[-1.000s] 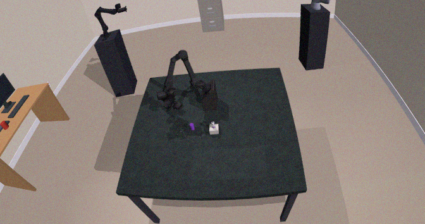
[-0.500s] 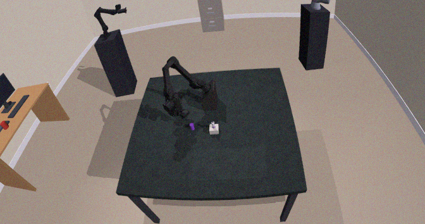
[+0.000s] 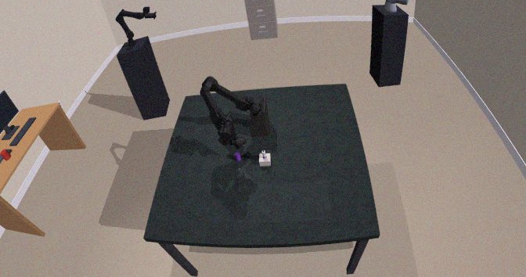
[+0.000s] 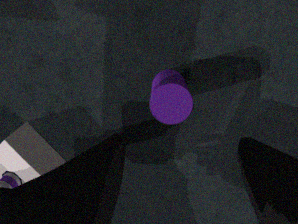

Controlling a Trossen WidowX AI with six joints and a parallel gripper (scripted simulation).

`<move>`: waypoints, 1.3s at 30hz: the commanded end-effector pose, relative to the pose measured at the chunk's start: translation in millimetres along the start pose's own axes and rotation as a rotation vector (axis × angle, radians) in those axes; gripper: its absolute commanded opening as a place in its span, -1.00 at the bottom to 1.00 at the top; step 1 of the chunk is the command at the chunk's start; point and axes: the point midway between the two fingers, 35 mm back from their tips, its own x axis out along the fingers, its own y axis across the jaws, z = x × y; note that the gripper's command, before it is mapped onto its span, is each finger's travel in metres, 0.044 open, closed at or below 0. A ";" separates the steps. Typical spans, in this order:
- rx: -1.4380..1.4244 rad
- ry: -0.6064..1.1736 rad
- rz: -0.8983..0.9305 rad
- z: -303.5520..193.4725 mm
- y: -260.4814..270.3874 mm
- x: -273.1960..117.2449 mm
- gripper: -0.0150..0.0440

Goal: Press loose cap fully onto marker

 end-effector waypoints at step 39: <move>-0.002 0.003 -0.019 -1.6 1.8 83.8 0.35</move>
